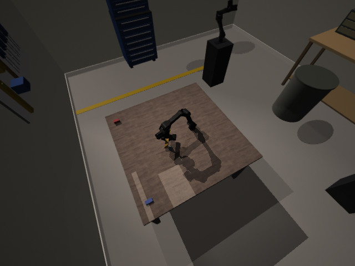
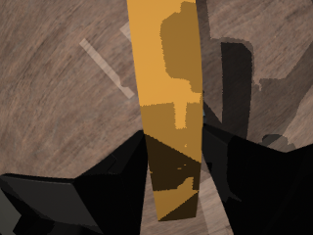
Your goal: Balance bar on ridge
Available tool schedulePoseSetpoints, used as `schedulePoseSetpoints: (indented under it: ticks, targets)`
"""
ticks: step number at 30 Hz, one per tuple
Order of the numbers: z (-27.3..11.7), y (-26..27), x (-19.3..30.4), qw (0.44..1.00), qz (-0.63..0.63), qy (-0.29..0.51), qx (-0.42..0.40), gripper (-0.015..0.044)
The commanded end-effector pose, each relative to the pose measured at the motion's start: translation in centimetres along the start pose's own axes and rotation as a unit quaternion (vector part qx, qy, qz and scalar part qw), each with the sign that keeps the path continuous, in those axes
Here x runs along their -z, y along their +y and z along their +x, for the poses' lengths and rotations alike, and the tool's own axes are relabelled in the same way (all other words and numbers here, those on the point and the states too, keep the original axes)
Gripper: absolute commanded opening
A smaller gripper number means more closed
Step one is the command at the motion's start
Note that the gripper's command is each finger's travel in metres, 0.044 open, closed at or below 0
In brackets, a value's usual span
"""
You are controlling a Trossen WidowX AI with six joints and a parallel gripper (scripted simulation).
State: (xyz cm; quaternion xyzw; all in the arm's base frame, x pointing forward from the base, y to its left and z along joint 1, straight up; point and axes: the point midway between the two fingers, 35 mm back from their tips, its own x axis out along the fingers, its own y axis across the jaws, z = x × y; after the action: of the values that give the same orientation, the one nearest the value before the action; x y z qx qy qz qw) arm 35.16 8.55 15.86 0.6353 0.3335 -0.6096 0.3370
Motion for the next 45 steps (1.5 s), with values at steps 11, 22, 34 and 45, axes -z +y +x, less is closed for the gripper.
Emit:
schedulePoseSetpoints:
  ticks: [11, 22, 34, 45]
  targets:
    - [0.4, -2.1, 4.7, 0.997, 0.073, -0.003, 0.002, 0.0000]
    - [1.3, -2.4, 5.5, 0.996, 0.084, -0.003, 0.002, 0.0000]
    - [3.3, -2.3, 5.5, 0.996, 0.085, -0.003, 0.002, 0.0000]
    - [4.9, -2.3, 5.4, 0.996, 0.085, -0.003, 0.002, 0.0000]
